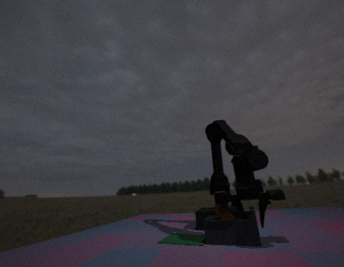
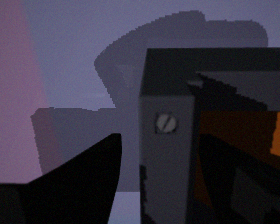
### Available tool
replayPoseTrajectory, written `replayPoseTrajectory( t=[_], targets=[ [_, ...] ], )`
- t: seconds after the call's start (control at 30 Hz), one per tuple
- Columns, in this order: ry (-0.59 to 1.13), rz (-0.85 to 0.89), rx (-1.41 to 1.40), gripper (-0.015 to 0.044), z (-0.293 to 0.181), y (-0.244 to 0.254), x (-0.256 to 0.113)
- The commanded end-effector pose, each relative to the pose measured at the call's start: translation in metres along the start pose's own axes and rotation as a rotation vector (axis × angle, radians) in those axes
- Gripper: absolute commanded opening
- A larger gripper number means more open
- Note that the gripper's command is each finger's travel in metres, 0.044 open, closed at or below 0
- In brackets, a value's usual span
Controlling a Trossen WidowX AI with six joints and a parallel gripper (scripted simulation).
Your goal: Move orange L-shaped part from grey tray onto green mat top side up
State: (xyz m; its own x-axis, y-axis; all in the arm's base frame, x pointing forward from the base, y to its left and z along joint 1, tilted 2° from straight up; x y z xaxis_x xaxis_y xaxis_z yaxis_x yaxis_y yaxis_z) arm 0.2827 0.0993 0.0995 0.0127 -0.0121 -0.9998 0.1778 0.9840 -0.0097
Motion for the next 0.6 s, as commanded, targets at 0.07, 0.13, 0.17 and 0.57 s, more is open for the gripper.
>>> replayPoseTrajectory(
  t=[0.07, 0.13, 0.17, 0.57],
  targets=[
    [0.003, -0.005, -0.001, 0.0180, -0.001, 0.006, -0.007],
    [0.004, -0.008, -0.002, 0.0180, -0.002, 0.010, -0.011],
    [0.004, -0.008, -0.002, 0.0180, -0.002, 0.010, -0.012],
    [0.004, -0.009, -0.002, 0.0180, 0.000, 0.000, -0.106]
  ],
)
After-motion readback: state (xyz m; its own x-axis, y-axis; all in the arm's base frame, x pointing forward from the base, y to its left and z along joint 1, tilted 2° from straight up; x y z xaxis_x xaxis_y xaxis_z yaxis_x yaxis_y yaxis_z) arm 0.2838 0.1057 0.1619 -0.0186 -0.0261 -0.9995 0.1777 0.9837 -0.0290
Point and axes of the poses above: the point midway between the two fingers, 35 mm back from their tips, its own x axis out along the fingers, its own y axis across the jaws, z = x × y, the point moved 10 cm from there along -x, back along the fingers, and after that the axes turned 5 degrees about x, right-handed, at the moved point
